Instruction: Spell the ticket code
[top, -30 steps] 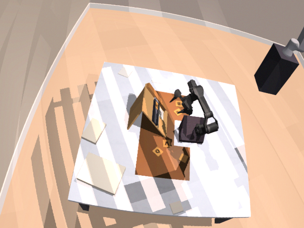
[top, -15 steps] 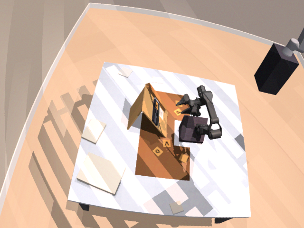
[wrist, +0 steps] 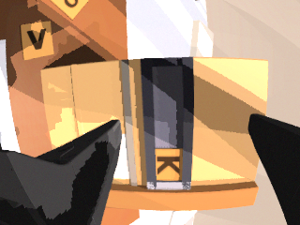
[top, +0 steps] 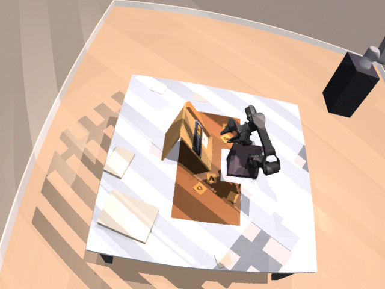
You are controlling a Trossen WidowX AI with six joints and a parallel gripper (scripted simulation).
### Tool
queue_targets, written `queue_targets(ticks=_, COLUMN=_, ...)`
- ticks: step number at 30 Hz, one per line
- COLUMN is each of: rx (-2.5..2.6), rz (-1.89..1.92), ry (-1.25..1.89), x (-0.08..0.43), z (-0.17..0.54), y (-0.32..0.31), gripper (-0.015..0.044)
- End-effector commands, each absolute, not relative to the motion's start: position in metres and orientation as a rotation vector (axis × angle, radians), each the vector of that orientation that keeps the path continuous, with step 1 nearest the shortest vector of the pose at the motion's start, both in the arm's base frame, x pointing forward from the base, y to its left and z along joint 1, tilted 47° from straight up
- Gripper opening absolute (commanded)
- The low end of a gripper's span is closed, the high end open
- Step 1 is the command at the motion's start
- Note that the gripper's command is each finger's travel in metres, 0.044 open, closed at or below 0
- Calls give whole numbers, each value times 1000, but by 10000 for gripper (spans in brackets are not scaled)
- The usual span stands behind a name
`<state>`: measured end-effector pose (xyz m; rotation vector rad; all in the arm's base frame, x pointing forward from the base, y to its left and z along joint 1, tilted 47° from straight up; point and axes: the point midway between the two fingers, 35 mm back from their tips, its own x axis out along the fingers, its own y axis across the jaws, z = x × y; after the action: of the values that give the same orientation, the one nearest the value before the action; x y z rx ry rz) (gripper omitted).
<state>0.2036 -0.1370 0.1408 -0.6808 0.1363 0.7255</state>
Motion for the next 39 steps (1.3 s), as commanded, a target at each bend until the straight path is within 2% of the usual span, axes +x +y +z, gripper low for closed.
queue_targets(ticks=1, rx=-565, rz=790, ry=201, x=215, z=140, y=-125, gripper=340)
queue_targets(ticks=15, rx=125, rz=956, ry=713, x=263, z=126, y=-34, gripper=340)
queue_targets(ticks=23, rx=497, rz=830, ry=1102, x=280, z=123, y=19, gripper=340)
queue_targets(ticks=39, rx=892, rz=464, ry=1518, x=289, z=123, y=95, gripper=340)
